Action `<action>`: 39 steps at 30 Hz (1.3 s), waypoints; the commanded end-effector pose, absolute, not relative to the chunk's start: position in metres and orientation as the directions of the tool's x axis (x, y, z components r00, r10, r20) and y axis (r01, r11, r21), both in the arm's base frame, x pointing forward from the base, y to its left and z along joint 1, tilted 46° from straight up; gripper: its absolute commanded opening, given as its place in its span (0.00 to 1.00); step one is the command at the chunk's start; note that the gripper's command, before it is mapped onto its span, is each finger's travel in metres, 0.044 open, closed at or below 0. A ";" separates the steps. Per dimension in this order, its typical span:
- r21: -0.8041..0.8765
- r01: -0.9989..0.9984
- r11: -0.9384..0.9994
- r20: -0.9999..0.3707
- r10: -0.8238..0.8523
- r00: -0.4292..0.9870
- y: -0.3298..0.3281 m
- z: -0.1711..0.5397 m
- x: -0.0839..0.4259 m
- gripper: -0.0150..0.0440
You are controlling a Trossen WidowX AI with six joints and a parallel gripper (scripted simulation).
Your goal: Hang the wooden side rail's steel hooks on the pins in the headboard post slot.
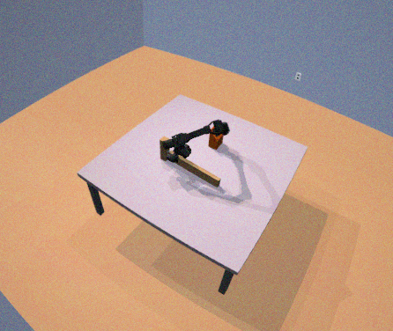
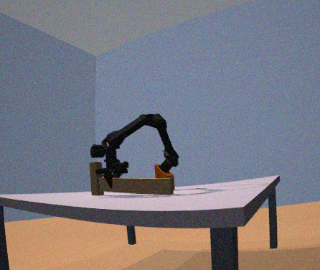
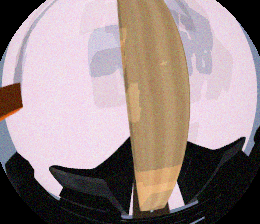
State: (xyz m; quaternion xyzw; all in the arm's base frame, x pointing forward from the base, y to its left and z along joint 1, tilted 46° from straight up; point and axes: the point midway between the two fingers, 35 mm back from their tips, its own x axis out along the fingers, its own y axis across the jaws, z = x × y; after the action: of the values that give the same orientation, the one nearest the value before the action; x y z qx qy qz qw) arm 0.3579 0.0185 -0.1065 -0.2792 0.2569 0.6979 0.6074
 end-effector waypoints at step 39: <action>0.013 -0.992 -0.126 -0.705 0.702 -0.098 0.011 -0.109 0.359 0.25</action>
State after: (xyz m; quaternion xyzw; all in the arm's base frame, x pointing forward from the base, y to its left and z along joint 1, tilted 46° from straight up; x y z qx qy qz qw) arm 0.3583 0.0158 -0.1091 -0.2789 0.2573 0.6983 0.6070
